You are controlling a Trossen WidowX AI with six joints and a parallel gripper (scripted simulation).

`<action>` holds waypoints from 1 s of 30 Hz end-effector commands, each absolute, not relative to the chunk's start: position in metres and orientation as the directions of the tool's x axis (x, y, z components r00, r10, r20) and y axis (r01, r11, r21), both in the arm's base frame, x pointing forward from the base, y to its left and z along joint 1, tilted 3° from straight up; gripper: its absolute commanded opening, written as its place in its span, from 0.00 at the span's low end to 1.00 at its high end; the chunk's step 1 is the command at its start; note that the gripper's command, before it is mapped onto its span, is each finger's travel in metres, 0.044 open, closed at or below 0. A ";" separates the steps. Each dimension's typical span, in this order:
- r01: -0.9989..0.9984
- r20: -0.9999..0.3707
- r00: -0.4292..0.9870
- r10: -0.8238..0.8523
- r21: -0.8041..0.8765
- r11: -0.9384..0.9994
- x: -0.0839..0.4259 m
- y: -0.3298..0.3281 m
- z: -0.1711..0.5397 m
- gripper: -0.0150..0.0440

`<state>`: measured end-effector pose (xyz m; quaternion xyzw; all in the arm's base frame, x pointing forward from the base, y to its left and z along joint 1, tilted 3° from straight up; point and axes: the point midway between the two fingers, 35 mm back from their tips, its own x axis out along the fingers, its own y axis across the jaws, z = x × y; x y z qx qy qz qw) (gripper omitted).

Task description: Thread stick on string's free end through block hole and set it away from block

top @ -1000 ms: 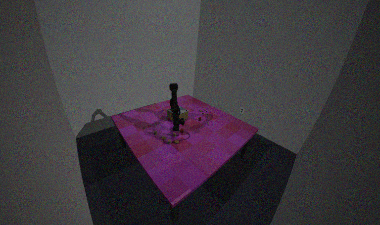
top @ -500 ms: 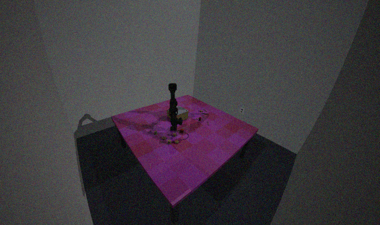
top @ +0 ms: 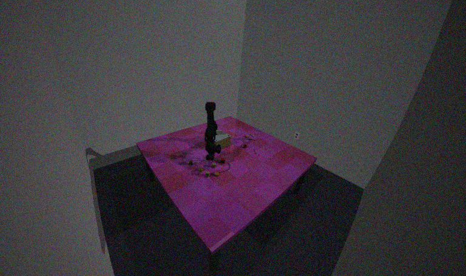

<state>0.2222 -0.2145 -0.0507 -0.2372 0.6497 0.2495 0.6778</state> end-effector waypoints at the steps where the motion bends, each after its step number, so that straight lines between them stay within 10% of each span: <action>1: -0.639 -0.999 0.031 0.030 0.003 0.769 0.217 -0.218 -0.050 0.25; 30: -0.623 -0.999 0.047 0.010 -0.021 0.782 0.187 -0.239 -0.060 0.25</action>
